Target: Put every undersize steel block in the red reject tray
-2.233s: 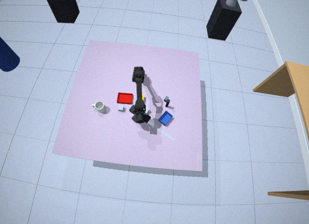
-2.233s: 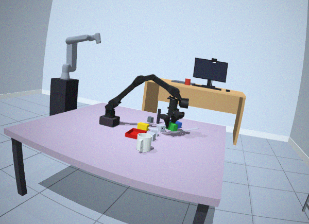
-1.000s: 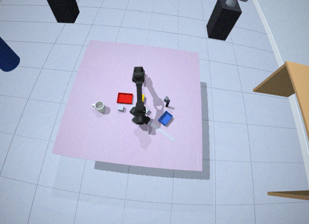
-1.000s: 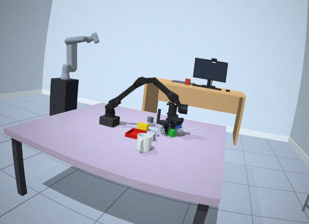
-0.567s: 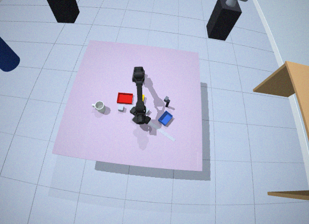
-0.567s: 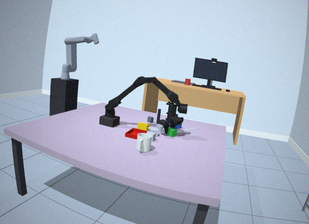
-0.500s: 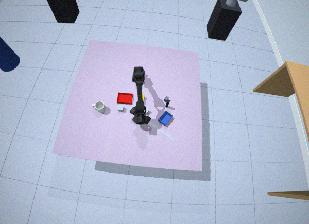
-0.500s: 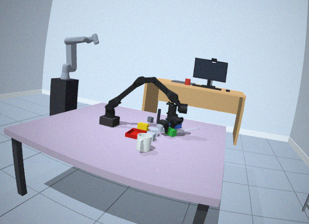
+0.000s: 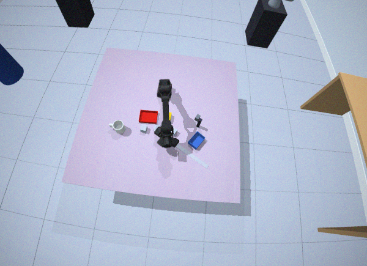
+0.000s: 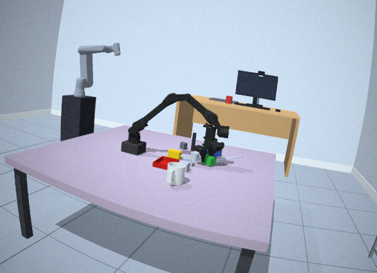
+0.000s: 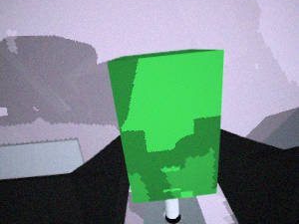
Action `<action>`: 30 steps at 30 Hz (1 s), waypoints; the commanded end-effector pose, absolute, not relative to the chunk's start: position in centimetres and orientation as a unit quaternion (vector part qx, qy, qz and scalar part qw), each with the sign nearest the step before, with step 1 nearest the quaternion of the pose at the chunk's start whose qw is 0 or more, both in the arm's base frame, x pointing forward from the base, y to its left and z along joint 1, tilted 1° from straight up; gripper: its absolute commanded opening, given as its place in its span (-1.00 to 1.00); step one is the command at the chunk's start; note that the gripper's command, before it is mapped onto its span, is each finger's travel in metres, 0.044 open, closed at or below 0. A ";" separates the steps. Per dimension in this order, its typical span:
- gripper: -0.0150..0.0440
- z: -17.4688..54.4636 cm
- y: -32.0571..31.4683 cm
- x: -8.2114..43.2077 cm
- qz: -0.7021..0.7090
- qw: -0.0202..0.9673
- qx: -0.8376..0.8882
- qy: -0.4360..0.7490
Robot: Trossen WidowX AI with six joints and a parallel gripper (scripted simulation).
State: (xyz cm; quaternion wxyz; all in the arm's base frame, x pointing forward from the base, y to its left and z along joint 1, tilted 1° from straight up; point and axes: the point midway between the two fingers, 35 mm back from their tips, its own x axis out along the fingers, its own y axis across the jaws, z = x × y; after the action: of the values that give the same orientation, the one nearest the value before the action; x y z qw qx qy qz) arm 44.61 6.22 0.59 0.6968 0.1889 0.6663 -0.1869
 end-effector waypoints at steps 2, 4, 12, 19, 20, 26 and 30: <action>-0.49 0.5 6.1 44.7 -0.189 0.698 0.191 0.664; -0.49 0.4 6.1 44.6 -0.189 0.698 0.191 0.664; -0.49 0.6 6.1 44.6 -0.189 0.698 0.190 0.663; -0.49 0.9 6.2 44.7 -0.189 0.698 0.191 0.664; -0.49 0.9 6.2 44.7 -0.189 0.698 0.191 0.664; -0.49 0.7 6.2 44.7 -0.189 0.698 0.191 0.664; -0.49 0.5 6.2 44.6 -0.189 0.698 0.191 0.664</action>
State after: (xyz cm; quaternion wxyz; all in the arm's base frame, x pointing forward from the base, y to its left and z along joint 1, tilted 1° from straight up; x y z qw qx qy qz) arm 44.62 6.21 0.56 0.6973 0.1894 0.6656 -0.1868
